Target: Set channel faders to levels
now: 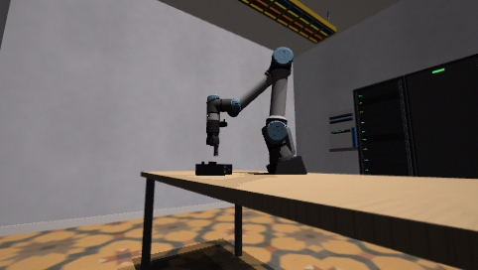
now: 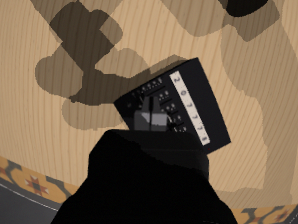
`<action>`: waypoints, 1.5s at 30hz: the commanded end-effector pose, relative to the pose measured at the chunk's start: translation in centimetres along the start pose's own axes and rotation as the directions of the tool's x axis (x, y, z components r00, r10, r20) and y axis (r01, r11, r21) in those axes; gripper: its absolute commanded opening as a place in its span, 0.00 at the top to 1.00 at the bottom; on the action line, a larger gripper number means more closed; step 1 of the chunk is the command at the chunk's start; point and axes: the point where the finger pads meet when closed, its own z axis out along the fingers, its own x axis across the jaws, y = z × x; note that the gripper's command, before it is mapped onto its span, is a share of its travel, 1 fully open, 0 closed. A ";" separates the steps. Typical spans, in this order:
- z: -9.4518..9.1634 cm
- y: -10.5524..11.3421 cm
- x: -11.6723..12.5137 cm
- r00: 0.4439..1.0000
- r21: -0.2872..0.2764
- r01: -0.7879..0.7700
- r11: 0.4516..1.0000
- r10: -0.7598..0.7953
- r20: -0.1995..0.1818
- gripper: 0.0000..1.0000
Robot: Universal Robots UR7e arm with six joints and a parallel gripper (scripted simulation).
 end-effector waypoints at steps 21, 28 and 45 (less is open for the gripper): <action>0.1 3.3 -0.3 0.540 -0.008 0.842 0.540 -0.842 0.002 1.00; 0.1 4.7 0.1 0.254 -0.007 0.967 0.254 -0.967 0.005 1.00; 0.1 7.0 1.2 -0.257 -0.002 0.966 -0.257 -0.966 0.009 1.00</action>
